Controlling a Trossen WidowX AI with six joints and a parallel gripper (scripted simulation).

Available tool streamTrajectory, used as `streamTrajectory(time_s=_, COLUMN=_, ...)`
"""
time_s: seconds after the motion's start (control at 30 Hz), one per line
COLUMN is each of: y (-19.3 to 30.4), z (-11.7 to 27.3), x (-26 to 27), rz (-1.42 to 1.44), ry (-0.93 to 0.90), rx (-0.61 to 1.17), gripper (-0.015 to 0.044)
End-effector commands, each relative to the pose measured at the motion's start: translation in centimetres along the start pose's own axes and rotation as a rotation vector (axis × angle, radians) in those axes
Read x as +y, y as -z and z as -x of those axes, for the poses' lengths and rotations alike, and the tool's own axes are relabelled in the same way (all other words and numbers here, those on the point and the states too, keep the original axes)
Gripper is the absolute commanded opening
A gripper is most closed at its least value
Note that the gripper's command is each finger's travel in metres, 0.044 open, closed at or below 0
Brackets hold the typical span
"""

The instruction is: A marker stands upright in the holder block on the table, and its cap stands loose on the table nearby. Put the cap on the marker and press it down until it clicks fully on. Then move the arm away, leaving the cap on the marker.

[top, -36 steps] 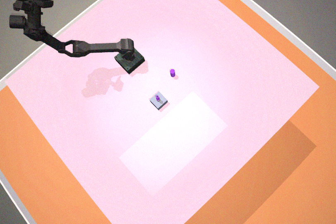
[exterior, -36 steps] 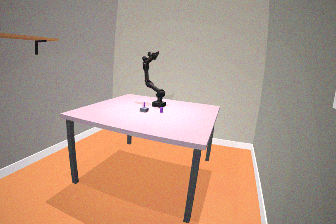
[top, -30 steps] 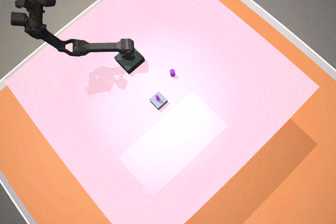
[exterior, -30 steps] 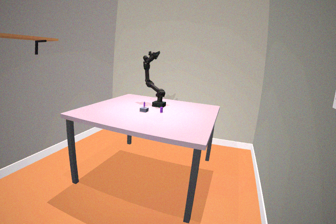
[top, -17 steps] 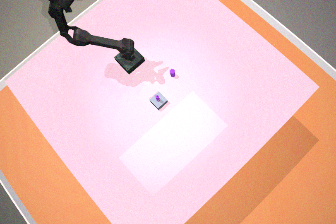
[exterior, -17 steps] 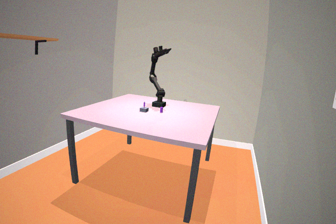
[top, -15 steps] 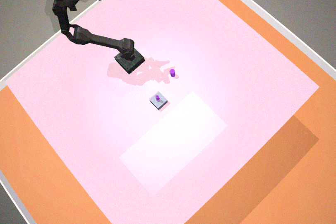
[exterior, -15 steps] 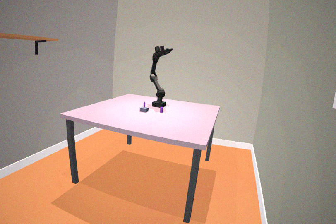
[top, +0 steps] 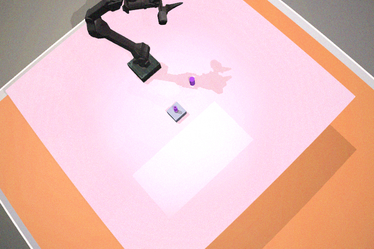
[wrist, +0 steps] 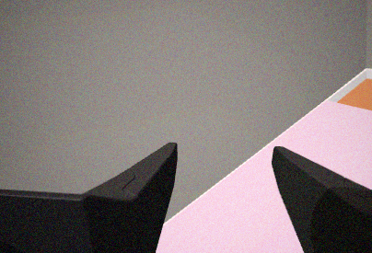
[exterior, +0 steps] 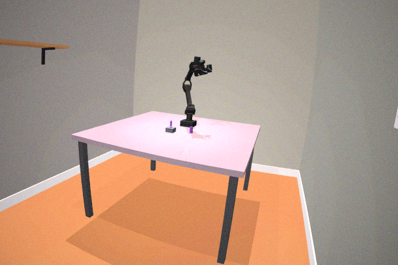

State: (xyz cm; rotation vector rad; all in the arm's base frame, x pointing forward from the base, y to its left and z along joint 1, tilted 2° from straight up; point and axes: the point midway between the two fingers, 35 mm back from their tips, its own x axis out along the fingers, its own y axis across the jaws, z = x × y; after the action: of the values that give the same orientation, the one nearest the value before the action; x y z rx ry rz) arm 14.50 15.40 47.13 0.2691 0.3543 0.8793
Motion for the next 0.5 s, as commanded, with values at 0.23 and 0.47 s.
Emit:
streamTrajectory(time_s=0.23, y=10.2, z=-9.3, x=-13.0, rz=-0.020, ry=0.347, rx=0.463, gripper=0.0235)
streamTrajectory(time_s=0.47, y=19.3, z=-10.4, x=-20.7, rz=-0.043, ry=0.502, rx=0.837, gripper=0.0235)
